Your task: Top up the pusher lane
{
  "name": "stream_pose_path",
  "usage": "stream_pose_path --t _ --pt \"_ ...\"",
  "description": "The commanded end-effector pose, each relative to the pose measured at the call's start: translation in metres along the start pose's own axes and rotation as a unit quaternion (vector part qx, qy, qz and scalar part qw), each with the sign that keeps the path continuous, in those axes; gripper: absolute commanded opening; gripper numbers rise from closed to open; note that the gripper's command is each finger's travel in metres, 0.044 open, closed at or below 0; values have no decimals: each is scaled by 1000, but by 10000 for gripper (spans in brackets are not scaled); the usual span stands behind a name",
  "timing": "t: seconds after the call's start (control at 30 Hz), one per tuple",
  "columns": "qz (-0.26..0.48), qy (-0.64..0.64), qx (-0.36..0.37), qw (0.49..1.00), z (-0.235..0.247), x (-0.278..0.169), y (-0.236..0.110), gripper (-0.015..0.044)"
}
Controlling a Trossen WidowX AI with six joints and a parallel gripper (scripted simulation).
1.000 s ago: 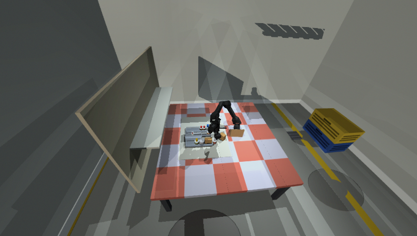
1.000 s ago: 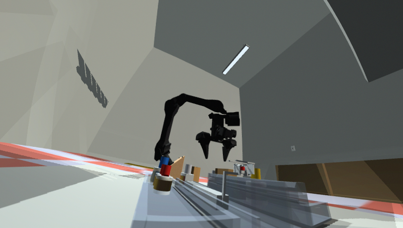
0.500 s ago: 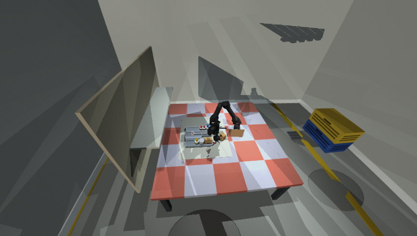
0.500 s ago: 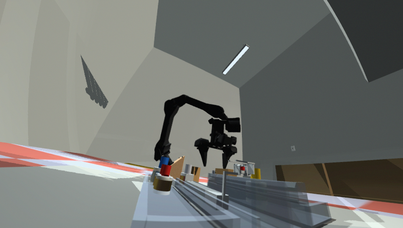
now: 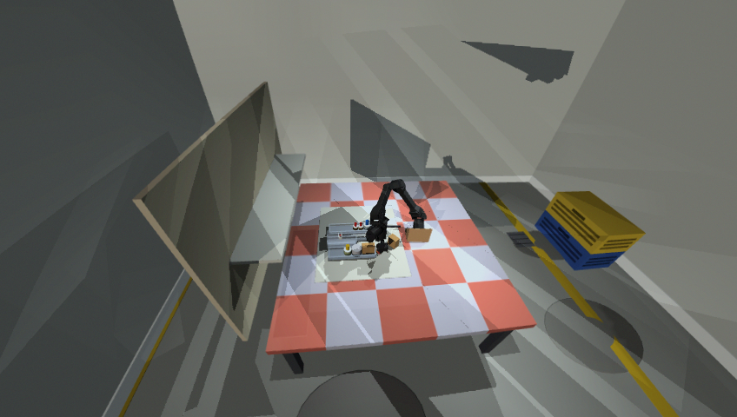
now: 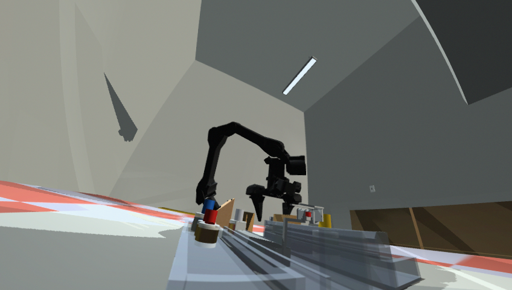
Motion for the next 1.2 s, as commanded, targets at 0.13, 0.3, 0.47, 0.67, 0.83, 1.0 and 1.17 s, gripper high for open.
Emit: stream_pose_path --t 0.13,0.3,0.47,0.67,0.83,1.0,1.17 --pt "1 -2 -2 1000 -1 -1 14 440" --pt "1 -2 -3 1000 -1 -1 22 440" --pt "1 -2 -3 1000 -1 -1 23 361" --pt "1 -2 -3 1000 -1 -1 23 204" --pt "1 -2 -3 1000 -1 -1 23 151" --pt "8 6 9 1000 0 -5 19 39" --pt "6 3 7 1000 3 -2 -9 0"
Point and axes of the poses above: the point midway between the two fingers, 35 mm back from their tips, its own y axis out along the fingers, its own z axis across the jaws, x = y × z, the point moved 9 cm from there along -y, back along the fingers, and after that the axes turned 14 degrees about -y, right-handed, at the moved point
